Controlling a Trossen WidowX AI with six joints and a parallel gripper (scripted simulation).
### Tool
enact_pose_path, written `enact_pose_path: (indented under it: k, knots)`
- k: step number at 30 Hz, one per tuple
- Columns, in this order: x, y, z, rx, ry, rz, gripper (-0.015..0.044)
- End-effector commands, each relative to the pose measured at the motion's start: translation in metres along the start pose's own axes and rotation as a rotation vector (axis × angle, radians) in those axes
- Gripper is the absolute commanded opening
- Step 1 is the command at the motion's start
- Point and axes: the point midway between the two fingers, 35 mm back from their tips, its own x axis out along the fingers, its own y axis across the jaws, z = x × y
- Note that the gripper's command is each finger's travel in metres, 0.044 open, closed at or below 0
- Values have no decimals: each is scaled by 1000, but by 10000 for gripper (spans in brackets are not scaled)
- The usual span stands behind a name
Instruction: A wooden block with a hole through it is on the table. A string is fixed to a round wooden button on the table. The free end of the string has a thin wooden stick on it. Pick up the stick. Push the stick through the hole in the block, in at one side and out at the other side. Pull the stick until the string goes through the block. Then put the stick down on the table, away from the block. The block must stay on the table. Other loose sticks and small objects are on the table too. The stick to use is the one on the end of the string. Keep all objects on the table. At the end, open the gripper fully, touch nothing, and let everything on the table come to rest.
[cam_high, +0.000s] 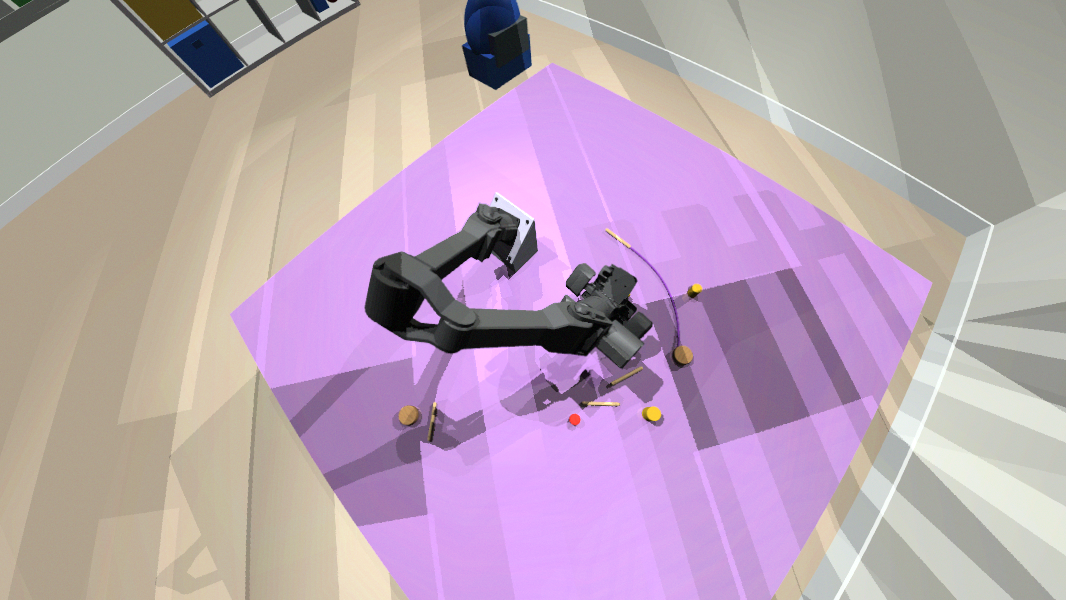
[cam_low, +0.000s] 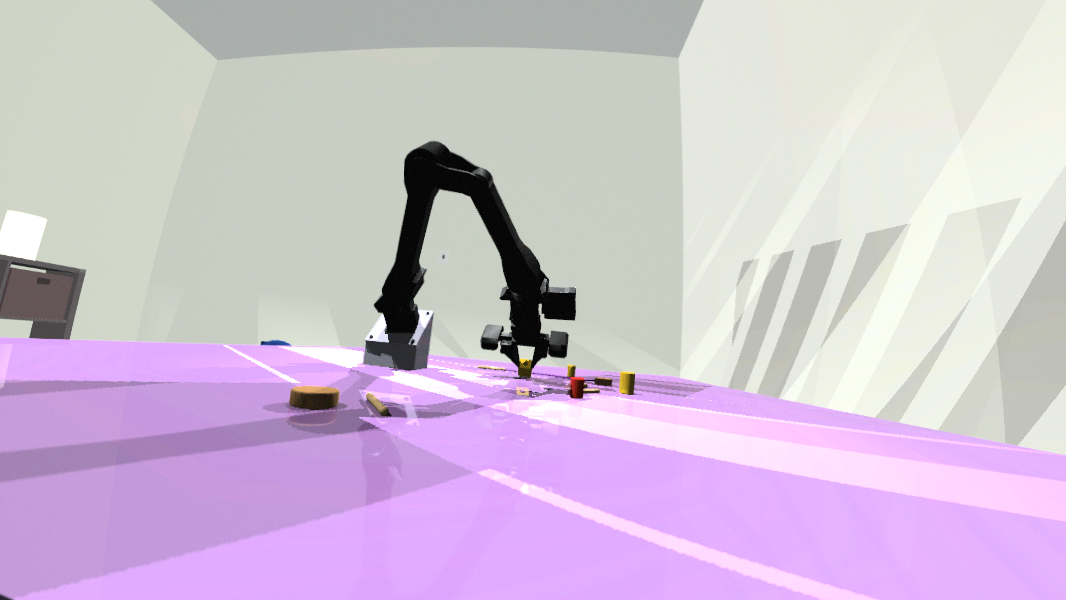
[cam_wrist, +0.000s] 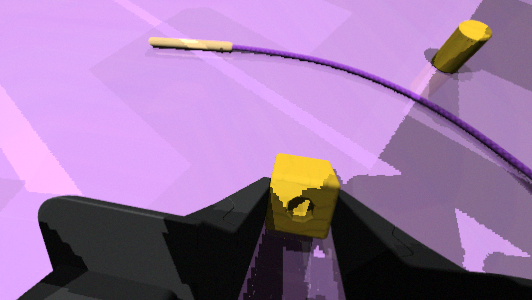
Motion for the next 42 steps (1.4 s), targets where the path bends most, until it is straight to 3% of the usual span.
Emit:
enact_pose_path:
  k: [1, 8, 17, 24, 39, 42]
  knots:
    - [0, 2, -4, -1, -51, 6, 0]
    - [-2, 2, -9, -2, -139, -2, 0]
    - [-3, 0, -5, -3, -104, -3, 236]
    - [-66, 0, 3, -7, -110, -4, 236]
    - [-66, 0, 3, -7, -110, -4, 236]
    - [-55, 4, 9, -23, -18, 50, 315]
